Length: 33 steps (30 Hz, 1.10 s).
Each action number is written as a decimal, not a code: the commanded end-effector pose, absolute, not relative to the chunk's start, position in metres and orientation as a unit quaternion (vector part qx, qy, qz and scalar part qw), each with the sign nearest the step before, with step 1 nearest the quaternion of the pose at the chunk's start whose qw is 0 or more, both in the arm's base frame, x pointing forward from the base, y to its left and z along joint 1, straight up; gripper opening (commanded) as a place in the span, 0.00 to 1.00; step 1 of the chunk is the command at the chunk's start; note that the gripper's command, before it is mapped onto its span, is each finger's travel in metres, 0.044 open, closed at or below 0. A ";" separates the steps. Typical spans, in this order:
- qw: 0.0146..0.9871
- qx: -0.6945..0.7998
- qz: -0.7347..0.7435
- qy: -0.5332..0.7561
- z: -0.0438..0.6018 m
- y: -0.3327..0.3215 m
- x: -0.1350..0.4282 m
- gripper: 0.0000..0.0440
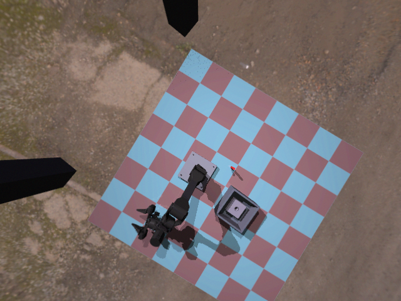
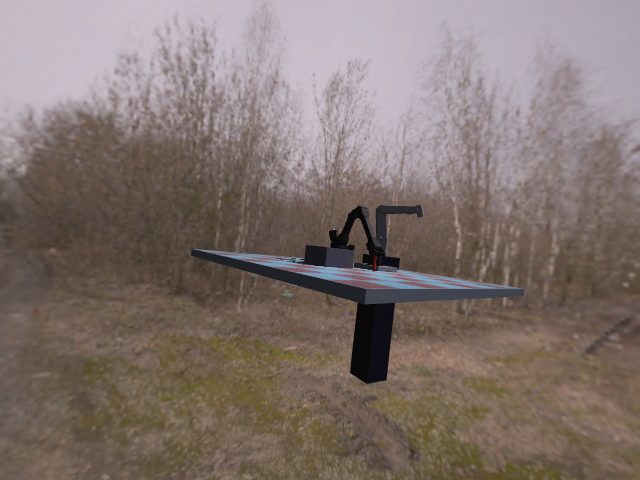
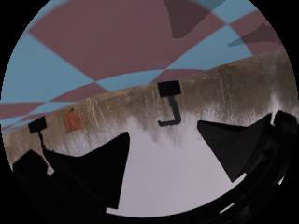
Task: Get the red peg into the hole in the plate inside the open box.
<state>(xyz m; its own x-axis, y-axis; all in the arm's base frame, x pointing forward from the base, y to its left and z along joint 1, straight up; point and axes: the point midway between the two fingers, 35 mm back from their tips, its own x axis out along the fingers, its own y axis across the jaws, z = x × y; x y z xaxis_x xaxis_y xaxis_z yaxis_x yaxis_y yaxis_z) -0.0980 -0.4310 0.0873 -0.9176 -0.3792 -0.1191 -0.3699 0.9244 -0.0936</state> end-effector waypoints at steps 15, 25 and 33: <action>0.176 -0.301 -0.215 0.913 0.107 -0.433 0.008 1.00; 0.281 -0.348 -0.318 0.836 0.123 -0.420 0.087 1.00; 0.378 -0.363 -0.381 0.762 0.139 -0.397 0.148 1.00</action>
<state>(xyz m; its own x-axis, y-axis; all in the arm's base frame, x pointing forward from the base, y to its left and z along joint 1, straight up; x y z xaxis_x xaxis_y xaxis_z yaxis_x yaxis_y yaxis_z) 0.1310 -0.4035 0.1294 -0.4974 -0.8182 -0.2883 -0.3192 0.4817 -0.8161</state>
